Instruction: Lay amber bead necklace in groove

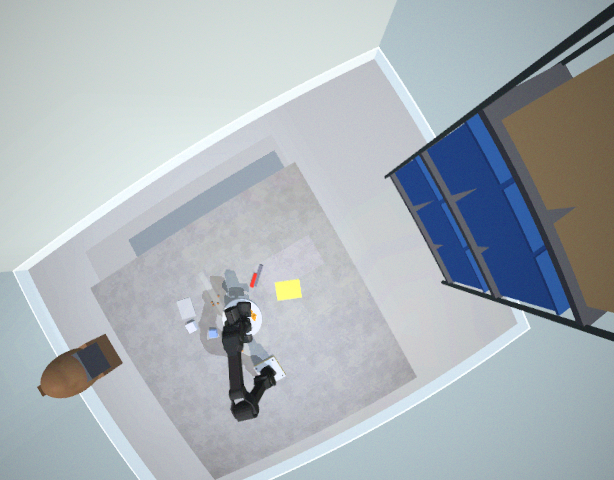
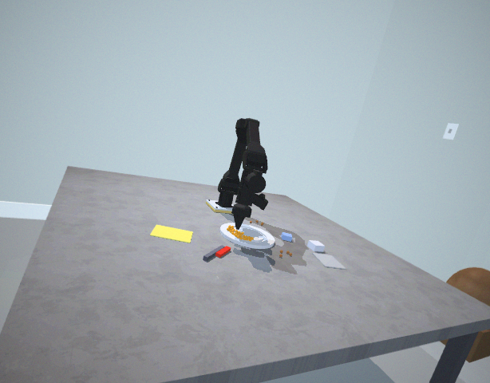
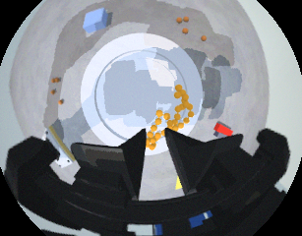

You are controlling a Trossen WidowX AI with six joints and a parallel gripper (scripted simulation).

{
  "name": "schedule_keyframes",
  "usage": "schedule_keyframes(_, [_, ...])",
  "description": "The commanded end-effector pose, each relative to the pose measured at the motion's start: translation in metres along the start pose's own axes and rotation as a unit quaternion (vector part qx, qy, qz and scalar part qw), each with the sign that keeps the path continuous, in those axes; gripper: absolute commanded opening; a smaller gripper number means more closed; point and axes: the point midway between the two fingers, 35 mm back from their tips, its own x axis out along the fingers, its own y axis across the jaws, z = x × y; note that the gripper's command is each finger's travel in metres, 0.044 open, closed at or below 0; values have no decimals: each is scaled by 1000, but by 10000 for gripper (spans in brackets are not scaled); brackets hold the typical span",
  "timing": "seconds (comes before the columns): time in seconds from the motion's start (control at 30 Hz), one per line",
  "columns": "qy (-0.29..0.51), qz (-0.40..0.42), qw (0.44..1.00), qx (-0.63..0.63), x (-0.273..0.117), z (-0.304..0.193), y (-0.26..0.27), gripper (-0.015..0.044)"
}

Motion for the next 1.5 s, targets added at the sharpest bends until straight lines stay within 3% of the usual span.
schedule_keyframes(0.0, [3,2,1000,-2,8,-1,0,120])
schedule_keyframes(0.27, [3,2,1000,-3,16,-1,1,120])
schedule_keyframes(0.43, [1,2,1000,-1,13,0,1,0])
schedule_keyframes(1.47, [1,2,1000,-1,13,0,1,0])
